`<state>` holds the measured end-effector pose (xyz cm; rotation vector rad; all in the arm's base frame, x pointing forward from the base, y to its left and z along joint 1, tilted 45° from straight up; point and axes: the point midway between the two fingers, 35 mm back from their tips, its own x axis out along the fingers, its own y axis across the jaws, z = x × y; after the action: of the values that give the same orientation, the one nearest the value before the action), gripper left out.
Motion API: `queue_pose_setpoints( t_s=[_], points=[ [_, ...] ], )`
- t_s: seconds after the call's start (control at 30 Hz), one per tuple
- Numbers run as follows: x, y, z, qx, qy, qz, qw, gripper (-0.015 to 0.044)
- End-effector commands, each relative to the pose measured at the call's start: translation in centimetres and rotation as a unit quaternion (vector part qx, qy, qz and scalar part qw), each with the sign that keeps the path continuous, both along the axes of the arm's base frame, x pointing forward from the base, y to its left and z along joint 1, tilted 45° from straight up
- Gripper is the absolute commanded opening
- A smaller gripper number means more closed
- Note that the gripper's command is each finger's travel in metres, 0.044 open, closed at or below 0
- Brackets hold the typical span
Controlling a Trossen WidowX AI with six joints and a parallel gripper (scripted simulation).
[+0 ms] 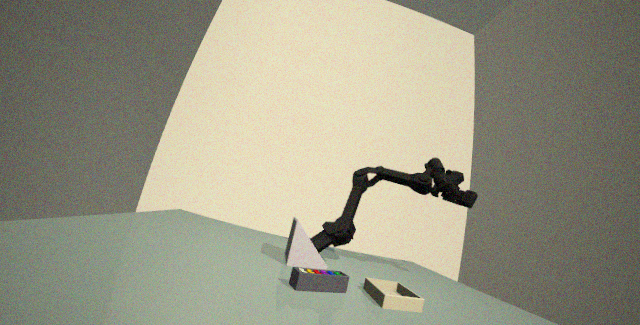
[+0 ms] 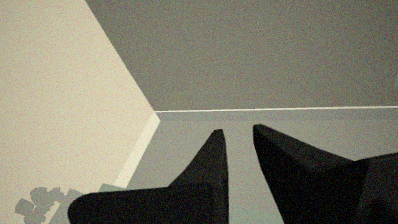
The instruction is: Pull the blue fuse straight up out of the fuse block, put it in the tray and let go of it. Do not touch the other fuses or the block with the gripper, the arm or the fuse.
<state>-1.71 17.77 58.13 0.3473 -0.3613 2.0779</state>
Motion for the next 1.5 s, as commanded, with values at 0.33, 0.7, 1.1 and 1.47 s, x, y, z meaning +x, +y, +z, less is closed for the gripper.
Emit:
queue_pose_setpoints(
  t_s=[0.33,0.7,1.1,1.47],
  points=[
    [16.2,6.8,-8.2,-0.113,0.125,-0.207,0.964,0.0073],
    [29.6,5.5,-19.7,-0.240,0.168,-0.380,0.877,0.0073],
    [37.8,-4.0,-36.5,-0.437,0.247,-0.458,0.733,0.0073],
    [33.6,-14.9,-49.9,-0.588,0.361,-0.373,0.621,0.0073]
  ],
)
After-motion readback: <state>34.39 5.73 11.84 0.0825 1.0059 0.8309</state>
